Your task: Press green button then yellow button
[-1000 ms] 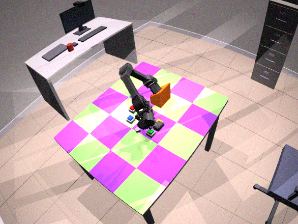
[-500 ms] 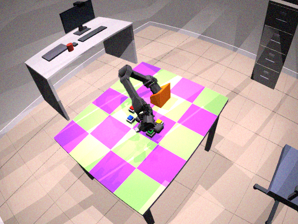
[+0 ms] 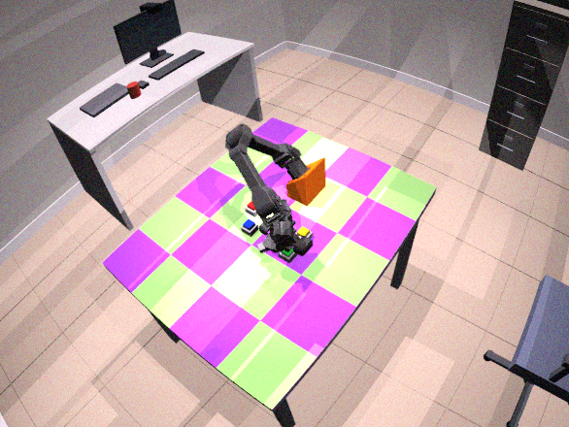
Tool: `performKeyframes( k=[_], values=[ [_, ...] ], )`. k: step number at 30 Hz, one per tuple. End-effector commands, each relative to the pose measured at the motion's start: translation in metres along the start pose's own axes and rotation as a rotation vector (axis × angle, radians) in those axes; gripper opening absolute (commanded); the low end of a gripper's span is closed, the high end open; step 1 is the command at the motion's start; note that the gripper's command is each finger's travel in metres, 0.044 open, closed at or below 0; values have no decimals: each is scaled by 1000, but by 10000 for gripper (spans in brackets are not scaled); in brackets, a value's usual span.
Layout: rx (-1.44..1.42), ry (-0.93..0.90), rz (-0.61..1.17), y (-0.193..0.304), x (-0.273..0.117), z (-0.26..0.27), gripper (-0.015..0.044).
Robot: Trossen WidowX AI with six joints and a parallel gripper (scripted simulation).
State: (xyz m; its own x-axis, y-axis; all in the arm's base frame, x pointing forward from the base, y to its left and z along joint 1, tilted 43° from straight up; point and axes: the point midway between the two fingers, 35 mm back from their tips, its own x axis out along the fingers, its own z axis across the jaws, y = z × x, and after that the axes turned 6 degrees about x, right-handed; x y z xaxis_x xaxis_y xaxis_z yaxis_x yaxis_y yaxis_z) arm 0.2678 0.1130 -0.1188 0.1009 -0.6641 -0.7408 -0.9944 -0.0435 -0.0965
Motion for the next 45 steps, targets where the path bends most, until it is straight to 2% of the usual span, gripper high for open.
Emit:
performKeyframes(
  k=[1,6,10,15,19,21,27,34,39,41,45],
  values=[
    [-5,3,-1,0,1,-1,20],
    [-1,0,0,0,-3,0,20],
    [-6,2,0,0,-33,0,20],
    [-6,2,0,0,-36,0,20],
    [-6,0,1,0,-85,1,20],
    [-6,0,1,0,-95,0,20],
    [-7,-1,1,10,-96,0,20],
    [-10,-1,5,94,-95,-12,20],
    [-10,0,5,96,-95,-13,20],
    [-10,-1,5,95,-85,-12,20],
    [-9,1,4,96,-35,-13,20]
  ],
)
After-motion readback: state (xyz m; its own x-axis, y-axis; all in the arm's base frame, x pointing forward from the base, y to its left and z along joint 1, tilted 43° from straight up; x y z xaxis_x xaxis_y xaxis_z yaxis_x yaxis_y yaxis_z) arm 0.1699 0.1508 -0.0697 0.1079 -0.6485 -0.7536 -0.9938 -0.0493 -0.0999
